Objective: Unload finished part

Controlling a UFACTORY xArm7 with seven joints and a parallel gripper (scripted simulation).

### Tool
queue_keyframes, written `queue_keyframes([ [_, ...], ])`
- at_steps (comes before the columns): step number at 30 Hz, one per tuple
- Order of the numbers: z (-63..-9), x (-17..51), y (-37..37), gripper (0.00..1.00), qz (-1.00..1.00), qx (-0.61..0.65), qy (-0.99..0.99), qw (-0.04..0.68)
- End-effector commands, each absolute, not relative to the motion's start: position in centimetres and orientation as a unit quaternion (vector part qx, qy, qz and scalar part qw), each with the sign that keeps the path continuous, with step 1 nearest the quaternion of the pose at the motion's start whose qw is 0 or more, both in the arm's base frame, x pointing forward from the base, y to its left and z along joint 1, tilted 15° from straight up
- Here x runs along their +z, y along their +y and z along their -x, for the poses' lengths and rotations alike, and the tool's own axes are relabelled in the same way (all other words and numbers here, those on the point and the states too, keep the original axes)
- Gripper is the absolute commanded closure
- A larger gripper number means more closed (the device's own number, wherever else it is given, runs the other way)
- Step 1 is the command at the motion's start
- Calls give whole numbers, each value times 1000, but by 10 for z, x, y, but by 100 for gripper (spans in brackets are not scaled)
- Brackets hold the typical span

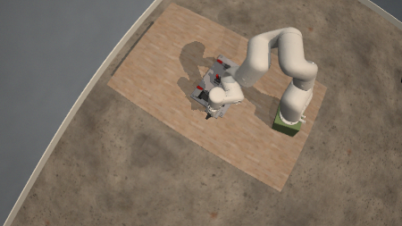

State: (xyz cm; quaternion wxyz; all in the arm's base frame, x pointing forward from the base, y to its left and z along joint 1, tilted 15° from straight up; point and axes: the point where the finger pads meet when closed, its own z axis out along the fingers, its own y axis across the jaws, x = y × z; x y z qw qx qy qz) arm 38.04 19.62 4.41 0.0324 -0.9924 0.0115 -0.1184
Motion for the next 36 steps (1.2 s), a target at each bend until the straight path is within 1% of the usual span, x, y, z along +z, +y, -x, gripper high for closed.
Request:
queue_keyframes([
  [1,-383,45,217,100,992,-126,14,25],
  [15,-383,47,244,100,992,-126,14,25],
  [36,-383,47,246,100,992,-126,14,25],
])
